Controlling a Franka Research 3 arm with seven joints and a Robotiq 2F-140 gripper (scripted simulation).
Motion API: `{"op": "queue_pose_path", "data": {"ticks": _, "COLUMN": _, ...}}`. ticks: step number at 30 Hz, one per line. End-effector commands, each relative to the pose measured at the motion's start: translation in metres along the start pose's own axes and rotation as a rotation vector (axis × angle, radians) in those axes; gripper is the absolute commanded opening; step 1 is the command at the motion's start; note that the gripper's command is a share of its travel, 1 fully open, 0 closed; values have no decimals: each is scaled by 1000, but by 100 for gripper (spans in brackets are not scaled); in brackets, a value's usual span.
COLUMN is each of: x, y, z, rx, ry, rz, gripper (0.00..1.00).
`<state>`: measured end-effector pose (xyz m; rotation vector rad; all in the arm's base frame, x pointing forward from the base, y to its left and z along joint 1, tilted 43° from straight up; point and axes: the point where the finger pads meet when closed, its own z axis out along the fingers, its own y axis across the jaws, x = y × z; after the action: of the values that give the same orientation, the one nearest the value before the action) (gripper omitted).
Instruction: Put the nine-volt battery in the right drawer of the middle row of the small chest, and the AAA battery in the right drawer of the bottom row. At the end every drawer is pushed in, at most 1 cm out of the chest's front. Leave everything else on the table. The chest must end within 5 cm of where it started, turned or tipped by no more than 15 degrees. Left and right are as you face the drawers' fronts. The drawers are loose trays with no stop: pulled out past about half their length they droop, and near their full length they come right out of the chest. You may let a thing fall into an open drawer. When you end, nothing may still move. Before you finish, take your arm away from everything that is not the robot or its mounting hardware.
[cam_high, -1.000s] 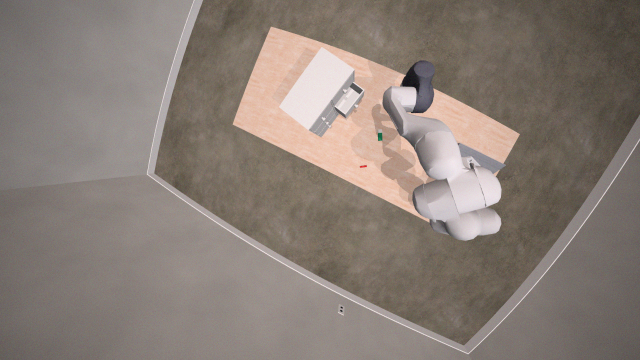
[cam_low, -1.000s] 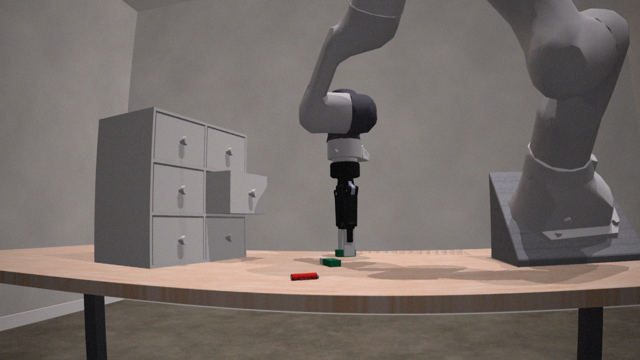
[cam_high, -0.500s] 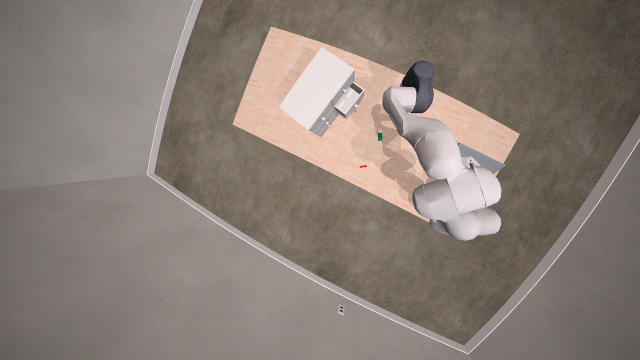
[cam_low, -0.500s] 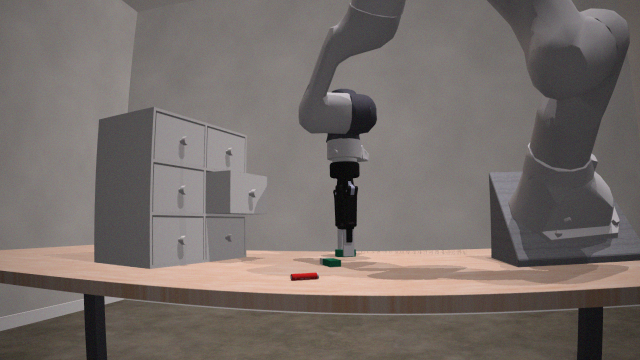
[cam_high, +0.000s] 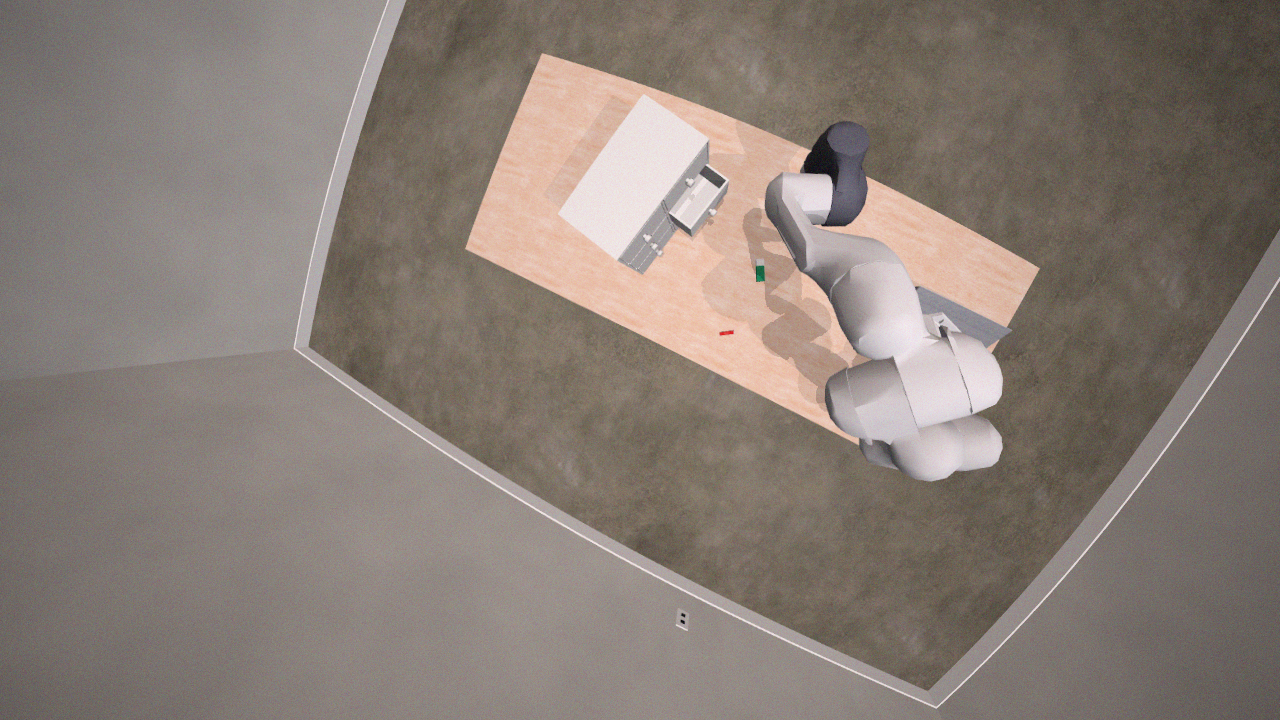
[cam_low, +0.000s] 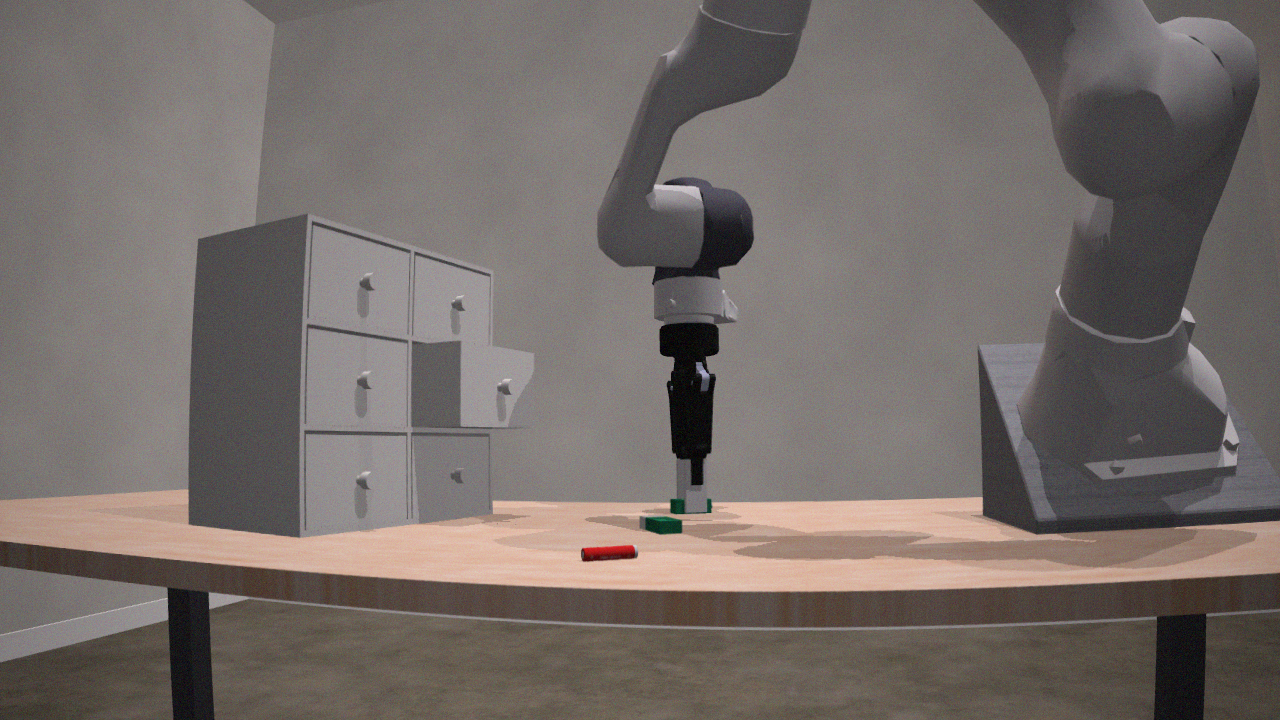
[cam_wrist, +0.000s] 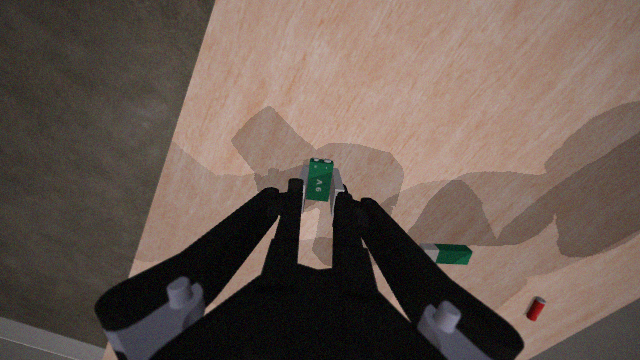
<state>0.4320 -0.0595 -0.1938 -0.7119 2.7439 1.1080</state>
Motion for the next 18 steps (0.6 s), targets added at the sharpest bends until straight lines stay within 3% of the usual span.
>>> {"op": "queue_pose_path", "data": {"ticks": 1, "x": 0, "y": 0, "z": 1, "rx": 0, "ry": -1, "rz": -2, "gripper": 14}}
{"op": "queue_pose_path", "data": {"ticks": 11, "x": 0, "y": 0, "z": 0, "rx": 0, "ry": -1, "rz": -2, "gripper": 14}}
{"op": "queue_pose_path", "data": {"ticks": 14, "x": 0, "y": 0, "z": -17, "rx": 0, "ry": -1, "rz": -2, "gripper": 14}}
{"op": "queue_pose_path", "data": {"ticks": 16, "x": 0, "y": 0, "z": -17, "rx": 0, "ry": -1, "rz": -2, "gripper": 14}}
{"op": "queue_pose_path", "data": {"ticks": 18, "x": 0, "y": 0, "z": -38, "rx": 0, "ry": -1, "rz": -2, "gripper": 14}}
